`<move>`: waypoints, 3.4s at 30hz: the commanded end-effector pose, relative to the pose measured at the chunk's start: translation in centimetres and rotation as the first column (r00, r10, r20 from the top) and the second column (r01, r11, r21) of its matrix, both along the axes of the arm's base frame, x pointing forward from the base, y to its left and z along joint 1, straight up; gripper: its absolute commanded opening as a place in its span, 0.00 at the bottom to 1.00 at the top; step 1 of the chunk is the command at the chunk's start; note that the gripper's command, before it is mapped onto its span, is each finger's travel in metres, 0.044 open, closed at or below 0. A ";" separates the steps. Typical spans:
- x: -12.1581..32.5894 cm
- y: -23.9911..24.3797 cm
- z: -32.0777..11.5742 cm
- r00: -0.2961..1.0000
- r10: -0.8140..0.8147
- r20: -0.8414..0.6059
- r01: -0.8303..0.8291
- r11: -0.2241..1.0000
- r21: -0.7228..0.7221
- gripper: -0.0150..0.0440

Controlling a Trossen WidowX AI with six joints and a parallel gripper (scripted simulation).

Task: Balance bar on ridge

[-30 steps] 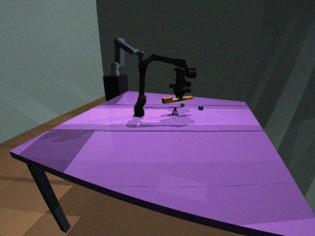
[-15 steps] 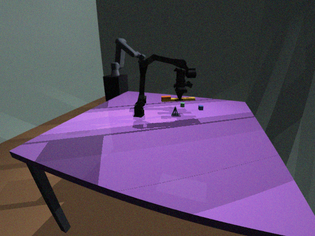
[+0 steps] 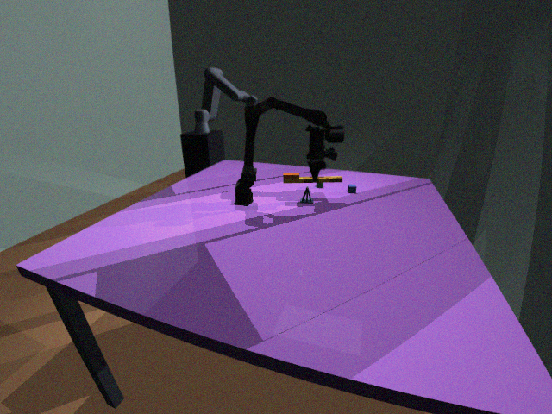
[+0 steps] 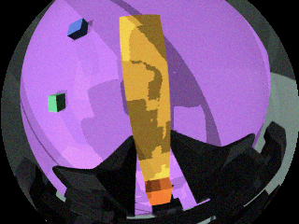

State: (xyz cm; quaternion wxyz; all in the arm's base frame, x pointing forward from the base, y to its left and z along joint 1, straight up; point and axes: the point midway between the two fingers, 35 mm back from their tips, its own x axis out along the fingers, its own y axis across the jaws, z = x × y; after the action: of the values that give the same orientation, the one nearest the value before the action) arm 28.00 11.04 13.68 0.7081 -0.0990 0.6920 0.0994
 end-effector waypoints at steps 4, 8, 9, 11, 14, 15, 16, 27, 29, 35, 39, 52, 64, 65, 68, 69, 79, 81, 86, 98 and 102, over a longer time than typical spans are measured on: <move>0.2 -0.2 -1.1 0.999 -0.053 -0.001 0.053 0.999 0.006 0.25; 0.2 -0.4 -1.6 0.997 -0.073 -0.001 0.073 0.997 0.006 0.25; 0.2 -0.5 -1.6 0.997 -0.075 -0.001 0.075 0.997 0.006 0.25; 0.3 -0.5 -1.6 0.997 -0.075 -0.001 0.075 0.997 0.006 0.25; 0.3 -0.5 -1.6 0.997 -0.075 -0.001 0.075 0.997 0.006 0.25; 0.3 -0.5 -1.7 0.997 -0.075 -0.001 0.075 0.997 0.006 0.25; 0.3 -0.5 -1.7 0.997 -0.075 -0.001 0.075 0.997 0.006 0.25; 0.3 -0.6 -1.7 0.997 -0.075 -0.001 0.075 0.997 0.006 0.25; 0.3 -0.6 -1.7 0.997 -0.075 -0.001 0.075 0.997 0.006 0.25; 0.3 -0.6 -1.7 0.997 -0.075 -0.001 0.075 0.997 0.006 0.25; 0.3 -0.6 -1.8 0.997 -0.075 -0.001 0.075 0.997 0.006 0.25; 0.3 -0.6 -1.9 0.997 -0.075 -0.001 0.075 0.997 0.006 0.25; 0.3 -0.6 -2.0 0.997 -0.075 -0.001 0.075 0.997 0.006 0.25; 0.3 -0.6 -2.0 0.997 -0.075 -0.001 0.075 0.997 0.006 0.25; 0.2 -0.6 -2.0 0.997 -0.075 -0.001 0.075 0.997 0.006 0.25; 0.2 -0.6 -2.0 0.997 -0.075 -0.001 0.075 0.997 0.006 0.25; 0.2 -0.6 -2.1 0.997 -0.075 -0.001 0.075 0.997 0.006 0.25; 0.2 -0.6 -2.1 0.997 -0.075 -0.001 0.075 0.997 0.006 0.25; 0.2 -0.6 -2.2 0.997 -0.075 -0.001 0.075 0.997 0.006 0.25; 0.2 -0.6 -2.3 0.997 -0.075 -0.001 0.075 0.997 0.006 0.25; 0.2 -0.6 -2.3 0.997 -0.075 -0.001 0.075 0.997 0.006 0.25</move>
State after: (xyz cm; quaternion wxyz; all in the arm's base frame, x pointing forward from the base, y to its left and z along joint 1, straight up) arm 28.21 10.40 11.43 0.7109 -0.0737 0.6955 0.0746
